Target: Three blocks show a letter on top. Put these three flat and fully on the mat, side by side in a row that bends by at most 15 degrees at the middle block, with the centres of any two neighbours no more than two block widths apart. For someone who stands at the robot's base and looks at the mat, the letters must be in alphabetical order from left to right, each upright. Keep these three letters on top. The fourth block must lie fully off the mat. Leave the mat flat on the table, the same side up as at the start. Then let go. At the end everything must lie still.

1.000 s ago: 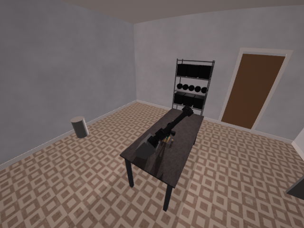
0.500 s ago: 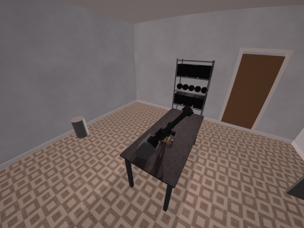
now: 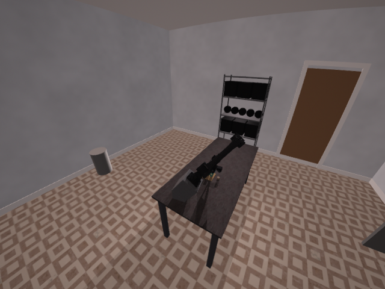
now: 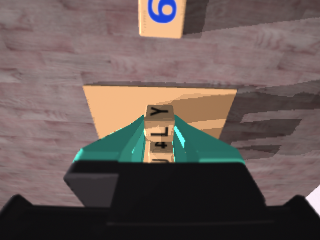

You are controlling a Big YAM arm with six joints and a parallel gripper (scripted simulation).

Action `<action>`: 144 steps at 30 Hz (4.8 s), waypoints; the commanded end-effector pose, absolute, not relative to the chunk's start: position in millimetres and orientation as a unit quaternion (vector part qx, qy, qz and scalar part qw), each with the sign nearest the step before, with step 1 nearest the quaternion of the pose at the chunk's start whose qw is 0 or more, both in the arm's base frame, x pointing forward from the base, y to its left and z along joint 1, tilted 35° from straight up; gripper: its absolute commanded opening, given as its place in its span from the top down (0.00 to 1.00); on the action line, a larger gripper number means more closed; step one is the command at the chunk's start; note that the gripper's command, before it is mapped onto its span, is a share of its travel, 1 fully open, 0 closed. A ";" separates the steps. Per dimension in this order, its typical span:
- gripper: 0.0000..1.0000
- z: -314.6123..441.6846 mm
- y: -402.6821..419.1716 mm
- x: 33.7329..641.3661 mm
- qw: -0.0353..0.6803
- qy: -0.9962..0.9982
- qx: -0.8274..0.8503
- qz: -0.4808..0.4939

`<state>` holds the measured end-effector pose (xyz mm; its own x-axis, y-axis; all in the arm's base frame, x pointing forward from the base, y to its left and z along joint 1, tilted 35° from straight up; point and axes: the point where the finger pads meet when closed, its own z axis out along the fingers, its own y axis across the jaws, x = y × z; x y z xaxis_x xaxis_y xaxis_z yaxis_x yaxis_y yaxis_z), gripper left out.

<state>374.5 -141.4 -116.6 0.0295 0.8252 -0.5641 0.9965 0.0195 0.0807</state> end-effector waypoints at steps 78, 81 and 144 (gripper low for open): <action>0.56 -113.5 -134.0 376.7 0.239 0.676 0.674 -0.177; 0.56 -106.1 -133.1 378.5 0.244 0.674 0.675 -0.174; 0.56 -55.4 -96.5 371.5 0.244 0.676 0.673 -0.175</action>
